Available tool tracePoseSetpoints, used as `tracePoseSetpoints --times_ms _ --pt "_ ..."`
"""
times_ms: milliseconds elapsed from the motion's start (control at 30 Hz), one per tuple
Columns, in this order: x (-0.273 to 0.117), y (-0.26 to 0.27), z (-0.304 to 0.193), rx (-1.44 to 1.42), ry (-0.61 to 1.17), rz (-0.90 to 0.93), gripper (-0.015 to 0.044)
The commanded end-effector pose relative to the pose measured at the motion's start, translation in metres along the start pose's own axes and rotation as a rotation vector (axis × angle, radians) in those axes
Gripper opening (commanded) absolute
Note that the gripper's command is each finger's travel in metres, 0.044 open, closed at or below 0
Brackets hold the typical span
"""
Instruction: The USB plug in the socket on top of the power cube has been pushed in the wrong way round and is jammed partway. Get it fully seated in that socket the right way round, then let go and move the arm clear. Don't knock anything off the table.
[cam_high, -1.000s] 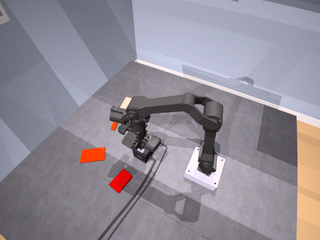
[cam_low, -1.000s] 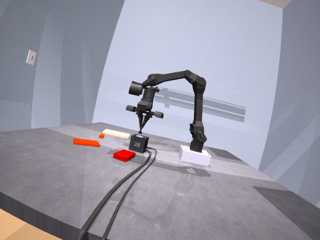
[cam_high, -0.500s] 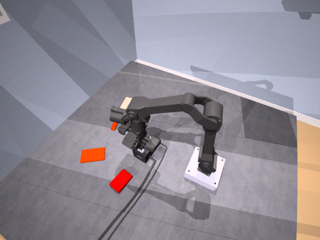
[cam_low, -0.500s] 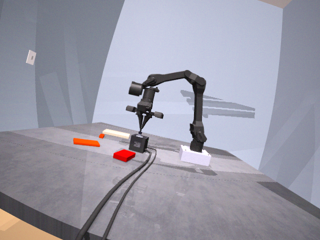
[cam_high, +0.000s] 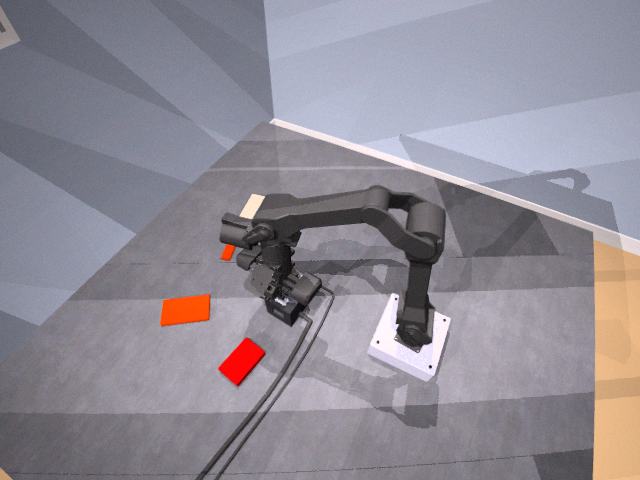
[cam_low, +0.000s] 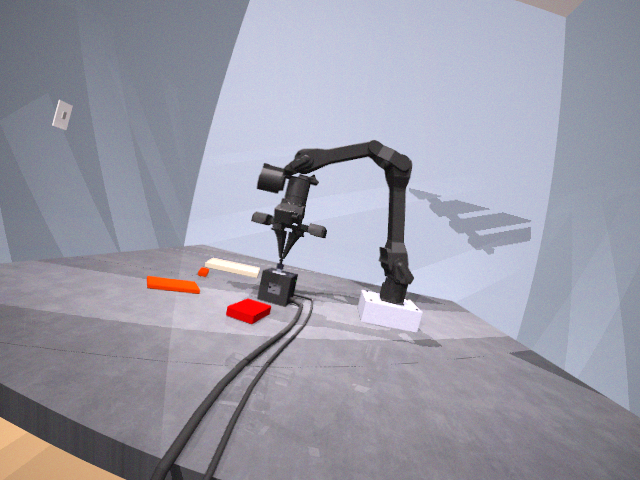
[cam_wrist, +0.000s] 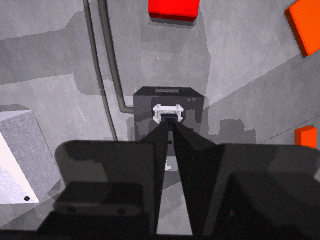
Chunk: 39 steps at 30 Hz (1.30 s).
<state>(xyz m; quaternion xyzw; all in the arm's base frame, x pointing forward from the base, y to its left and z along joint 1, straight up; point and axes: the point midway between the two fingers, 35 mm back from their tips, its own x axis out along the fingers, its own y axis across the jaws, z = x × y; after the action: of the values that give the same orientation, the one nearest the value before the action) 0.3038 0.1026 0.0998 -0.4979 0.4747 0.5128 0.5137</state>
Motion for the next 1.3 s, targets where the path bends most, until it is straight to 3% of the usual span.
tracePoseSetpoints --times_ms 0,1267 --pt "0.0014 0.0003 0.0004 0.003 -0.003 0.002 0.0" --pt "0.006 0.0003 0.0002 0.003 -0.003 0.002 0.0"
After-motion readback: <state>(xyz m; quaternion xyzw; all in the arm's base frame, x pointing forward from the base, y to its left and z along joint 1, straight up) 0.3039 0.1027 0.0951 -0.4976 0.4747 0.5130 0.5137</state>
